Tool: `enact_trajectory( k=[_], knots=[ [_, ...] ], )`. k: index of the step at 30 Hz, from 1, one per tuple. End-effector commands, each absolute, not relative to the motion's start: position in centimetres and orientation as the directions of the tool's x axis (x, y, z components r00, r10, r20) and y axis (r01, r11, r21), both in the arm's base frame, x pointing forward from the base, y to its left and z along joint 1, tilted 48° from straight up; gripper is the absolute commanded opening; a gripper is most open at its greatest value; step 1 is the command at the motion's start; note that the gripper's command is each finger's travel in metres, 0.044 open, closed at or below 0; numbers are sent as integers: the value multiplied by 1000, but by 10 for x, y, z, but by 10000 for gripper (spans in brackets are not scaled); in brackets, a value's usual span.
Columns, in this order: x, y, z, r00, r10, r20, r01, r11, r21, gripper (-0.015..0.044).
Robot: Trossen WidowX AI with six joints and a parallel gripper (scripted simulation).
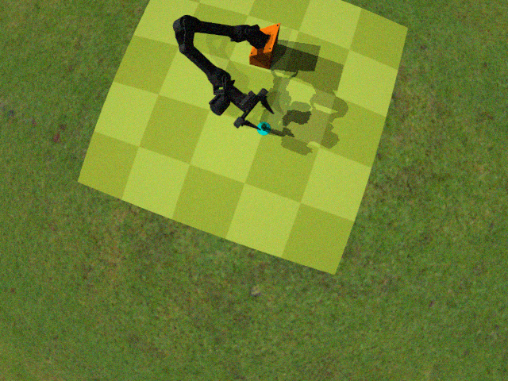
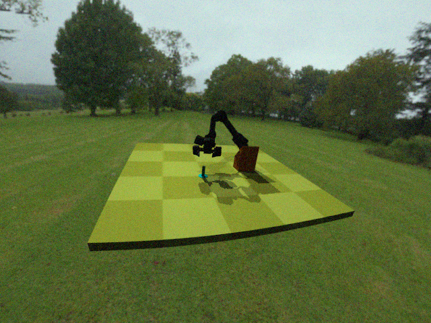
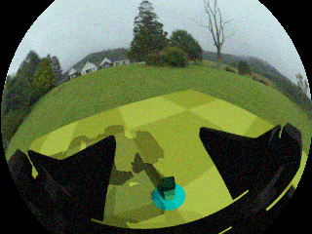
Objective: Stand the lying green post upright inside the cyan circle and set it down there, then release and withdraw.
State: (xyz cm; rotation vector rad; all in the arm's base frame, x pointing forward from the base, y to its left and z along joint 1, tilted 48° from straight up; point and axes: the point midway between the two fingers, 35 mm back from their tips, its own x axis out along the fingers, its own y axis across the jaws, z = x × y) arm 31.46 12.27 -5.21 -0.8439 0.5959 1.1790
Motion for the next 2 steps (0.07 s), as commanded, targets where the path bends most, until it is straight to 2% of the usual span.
enact_trajectory(
  k=[1,2],
  knots=[
    [320,130,-62,241,475,-846,-968,175,-177,400],
    [321,131,-65,222,448,-866,-971,185,-153,400]
  ],
)
